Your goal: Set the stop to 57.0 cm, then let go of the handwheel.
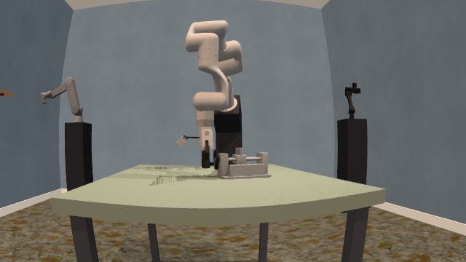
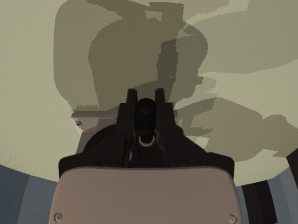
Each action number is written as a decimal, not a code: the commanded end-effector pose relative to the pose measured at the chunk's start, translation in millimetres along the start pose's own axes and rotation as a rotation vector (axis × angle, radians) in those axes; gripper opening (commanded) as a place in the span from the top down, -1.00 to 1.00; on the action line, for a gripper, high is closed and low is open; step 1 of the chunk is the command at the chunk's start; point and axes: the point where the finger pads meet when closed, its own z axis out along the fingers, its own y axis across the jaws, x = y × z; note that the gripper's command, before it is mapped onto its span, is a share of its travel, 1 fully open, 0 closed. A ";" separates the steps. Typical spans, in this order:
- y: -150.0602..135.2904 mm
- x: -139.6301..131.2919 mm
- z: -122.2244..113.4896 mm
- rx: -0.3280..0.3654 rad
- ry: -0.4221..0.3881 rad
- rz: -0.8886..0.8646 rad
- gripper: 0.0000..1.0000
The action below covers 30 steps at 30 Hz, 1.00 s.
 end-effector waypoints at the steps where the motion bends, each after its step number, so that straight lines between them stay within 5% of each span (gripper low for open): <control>1: 3.6 0.3 -4.3 -0.002 0.002 0.001 0.88; 20: 4.1 0.2 -32.1 -0.002 0.002 0.001 0.88; 30: -30.0 0.3 -47.9 -0.002 0.002 0.001 0.88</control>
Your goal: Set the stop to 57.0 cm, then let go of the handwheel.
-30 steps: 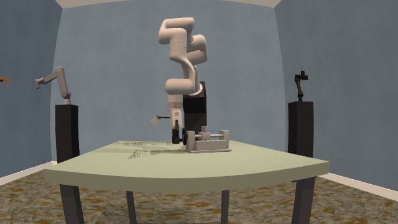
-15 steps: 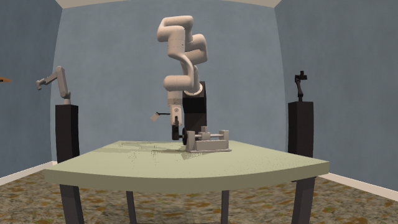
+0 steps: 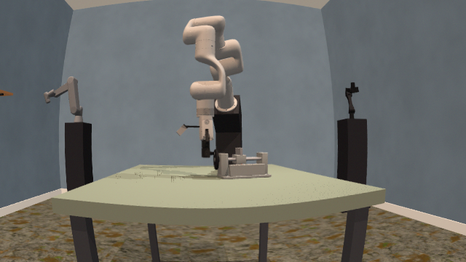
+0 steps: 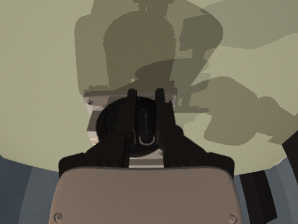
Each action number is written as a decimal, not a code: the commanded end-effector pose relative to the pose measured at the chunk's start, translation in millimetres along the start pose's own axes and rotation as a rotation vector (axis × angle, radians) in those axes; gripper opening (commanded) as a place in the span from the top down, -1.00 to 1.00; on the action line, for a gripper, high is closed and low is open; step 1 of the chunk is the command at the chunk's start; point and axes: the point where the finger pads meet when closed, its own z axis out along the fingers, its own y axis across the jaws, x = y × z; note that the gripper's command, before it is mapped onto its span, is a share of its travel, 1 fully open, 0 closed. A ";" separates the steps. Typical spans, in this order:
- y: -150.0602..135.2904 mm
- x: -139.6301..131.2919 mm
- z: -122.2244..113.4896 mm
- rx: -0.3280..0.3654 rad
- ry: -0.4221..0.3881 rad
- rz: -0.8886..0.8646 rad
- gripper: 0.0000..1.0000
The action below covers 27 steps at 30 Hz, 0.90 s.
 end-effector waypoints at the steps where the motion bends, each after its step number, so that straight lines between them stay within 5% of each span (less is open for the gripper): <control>1: -29.4 0.2 -0.5 0.011 0.006 -0.002 0.88; 27: -45.8 0.4 27.8 0.010 0.006 -0.001 0.88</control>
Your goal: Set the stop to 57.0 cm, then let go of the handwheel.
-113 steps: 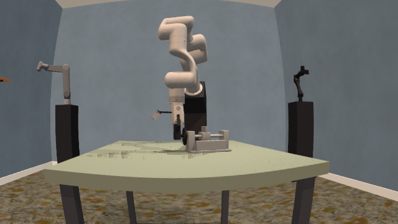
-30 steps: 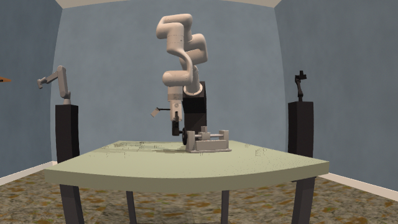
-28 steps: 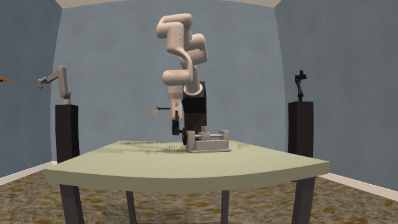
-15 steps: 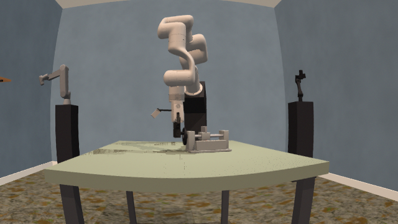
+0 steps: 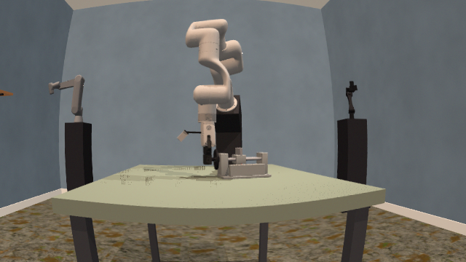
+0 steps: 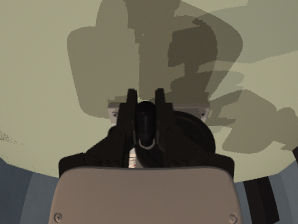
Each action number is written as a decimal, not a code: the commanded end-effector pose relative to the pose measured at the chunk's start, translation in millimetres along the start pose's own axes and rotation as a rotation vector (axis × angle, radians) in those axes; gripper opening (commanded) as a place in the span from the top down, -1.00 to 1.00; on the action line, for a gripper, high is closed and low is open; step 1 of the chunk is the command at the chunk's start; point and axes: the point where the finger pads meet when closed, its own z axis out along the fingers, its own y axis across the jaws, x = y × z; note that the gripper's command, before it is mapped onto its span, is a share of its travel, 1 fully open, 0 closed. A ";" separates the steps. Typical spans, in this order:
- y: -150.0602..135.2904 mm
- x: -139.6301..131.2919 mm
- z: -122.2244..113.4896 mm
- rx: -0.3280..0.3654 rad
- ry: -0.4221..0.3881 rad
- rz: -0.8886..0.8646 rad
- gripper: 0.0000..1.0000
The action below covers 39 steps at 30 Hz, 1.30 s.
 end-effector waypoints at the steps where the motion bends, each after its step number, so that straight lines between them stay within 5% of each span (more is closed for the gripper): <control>1: 0.5 0.3 2.5 -0.001 -0.003 0.001 0.88; 22: 6.2 0.3 18.8 0.000 -0.003 0.000 0.88; 39: 49.0 0.2 23.7 0.000 -0.003 0.000 0.88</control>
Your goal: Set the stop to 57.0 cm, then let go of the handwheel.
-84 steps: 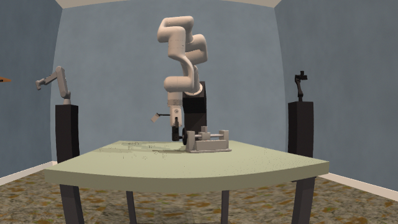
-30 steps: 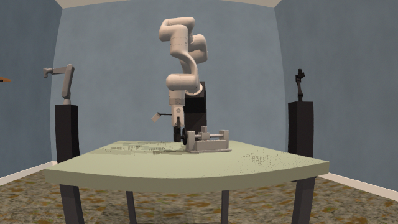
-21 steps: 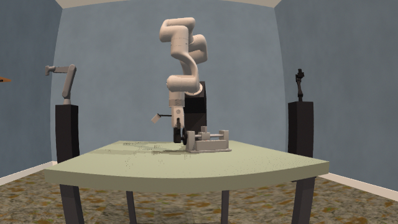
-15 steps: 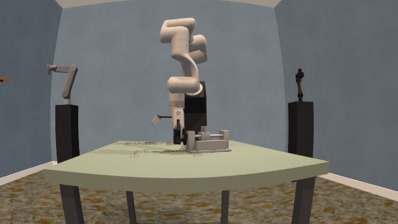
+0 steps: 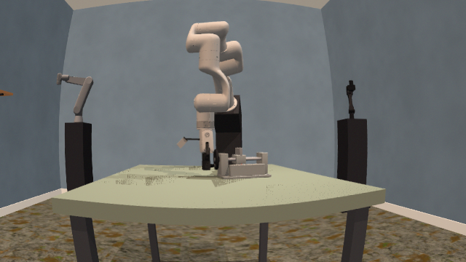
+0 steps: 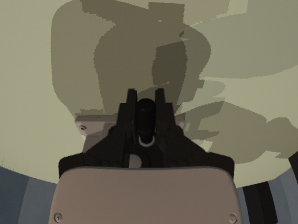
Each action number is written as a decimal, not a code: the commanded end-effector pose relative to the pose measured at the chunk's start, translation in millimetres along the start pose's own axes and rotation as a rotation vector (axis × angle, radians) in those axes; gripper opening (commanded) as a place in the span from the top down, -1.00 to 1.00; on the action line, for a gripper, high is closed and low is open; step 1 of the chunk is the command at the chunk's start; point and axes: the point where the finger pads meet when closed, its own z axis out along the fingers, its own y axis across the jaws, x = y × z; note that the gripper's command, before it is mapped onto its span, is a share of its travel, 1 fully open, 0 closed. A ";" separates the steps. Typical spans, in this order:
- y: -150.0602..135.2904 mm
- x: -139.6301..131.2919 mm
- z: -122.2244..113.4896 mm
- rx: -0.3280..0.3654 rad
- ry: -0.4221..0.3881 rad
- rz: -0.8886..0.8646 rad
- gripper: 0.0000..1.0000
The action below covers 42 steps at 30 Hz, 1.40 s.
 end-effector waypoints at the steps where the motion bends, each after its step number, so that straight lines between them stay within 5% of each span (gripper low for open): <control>1: 6.2 0.3 -3.5 0.000 0.002 0.000 0.88; 42: 16.4 0.2 -28.7 0.000 0.002 0.000 0.88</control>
